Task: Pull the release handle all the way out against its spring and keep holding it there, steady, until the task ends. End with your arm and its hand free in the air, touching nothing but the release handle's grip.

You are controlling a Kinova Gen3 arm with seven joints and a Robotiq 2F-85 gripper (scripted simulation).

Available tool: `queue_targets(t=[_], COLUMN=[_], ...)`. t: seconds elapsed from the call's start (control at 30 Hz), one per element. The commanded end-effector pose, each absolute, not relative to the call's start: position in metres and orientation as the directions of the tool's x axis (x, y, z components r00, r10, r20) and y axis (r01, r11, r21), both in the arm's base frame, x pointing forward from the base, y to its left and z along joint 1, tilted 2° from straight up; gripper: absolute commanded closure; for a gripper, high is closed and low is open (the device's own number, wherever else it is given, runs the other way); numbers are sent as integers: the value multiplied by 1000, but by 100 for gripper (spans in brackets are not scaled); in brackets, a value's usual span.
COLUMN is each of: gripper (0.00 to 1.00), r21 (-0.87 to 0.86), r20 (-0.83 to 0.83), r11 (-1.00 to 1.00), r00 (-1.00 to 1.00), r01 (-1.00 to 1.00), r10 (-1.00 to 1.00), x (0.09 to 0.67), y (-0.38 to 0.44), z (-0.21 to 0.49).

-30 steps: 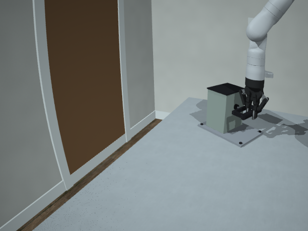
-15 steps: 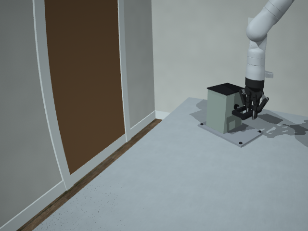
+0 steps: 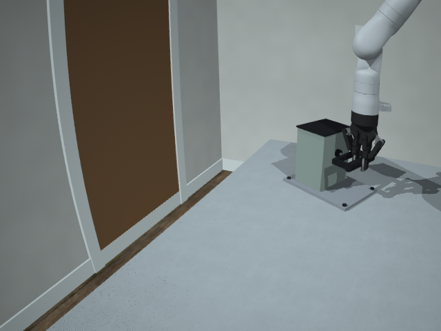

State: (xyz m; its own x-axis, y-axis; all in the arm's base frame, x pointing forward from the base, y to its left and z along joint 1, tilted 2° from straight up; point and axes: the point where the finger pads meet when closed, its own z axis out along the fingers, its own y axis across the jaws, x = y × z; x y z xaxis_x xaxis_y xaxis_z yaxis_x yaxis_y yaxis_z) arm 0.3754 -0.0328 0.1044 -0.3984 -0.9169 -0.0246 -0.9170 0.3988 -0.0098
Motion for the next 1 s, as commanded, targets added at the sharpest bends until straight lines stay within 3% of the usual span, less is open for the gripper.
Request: queue_targets(t=[0.0,0.97], gripper=[100,100], r21=[-12,-11], r20=[-30,-29], r11=[403,403], r00=[-403,-402], r01=[-915,-915], r10=[-915,-915], x=[377,335], y=[-31,-13], z=[103,104])
